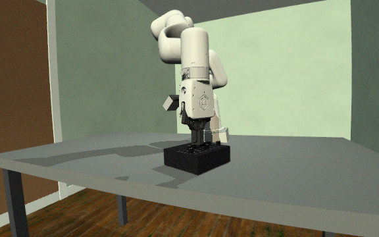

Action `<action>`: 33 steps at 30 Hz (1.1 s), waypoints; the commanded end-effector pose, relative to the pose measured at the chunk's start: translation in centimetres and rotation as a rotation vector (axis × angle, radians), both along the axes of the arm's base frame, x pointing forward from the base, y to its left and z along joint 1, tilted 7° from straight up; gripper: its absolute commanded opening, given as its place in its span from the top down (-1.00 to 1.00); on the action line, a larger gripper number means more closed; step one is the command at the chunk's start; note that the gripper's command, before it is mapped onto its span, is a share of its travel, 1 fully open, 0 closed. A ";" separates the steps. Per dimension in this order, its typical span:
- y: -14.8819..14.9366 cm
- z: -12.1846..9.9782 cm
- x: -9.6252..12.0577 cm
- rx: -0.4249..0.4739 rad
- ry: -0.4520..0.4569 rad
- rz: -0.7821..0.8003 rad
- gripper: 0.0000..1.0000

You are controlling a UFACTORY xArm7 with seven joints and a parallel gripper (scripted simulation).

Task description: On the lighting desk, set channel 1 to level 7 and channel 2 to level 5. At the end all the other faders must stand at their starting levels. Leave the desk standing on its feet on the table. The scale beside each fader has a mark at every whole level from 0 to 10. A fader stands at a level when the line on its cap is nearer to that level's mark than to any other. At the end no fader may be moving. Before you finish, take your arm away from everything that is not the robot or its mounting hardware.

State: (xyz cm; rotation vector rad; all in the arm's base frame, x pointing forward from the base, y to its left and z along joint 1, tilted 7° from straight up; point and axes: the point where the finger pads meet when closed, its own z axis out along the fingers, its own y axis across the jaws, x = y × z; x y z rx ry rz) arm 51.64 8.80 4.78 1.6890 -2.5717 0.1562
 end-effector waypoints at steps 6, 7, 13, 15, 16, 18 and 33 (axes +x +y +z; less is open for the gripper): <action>0.0 -0.4 0.2 0.001 -0.005 0.001 1.00; 0.0 -0.5 0.2 0.001 -0.005 0.001 1.00; 0.0 -0.8 0.2 0.001 -0.005 0.001 1.00; 0.0 -0.8 0.2 0.001 -0.005 0.001 1.00; 0.0 -0.8 0.2 0.001 -0.005 0.001 1.00; 0.0 -0.9 0.2 0.001 -0.005 0.001 1.00; 0.0 -1.1 0.2 0.001 -0.005 0.001 1.00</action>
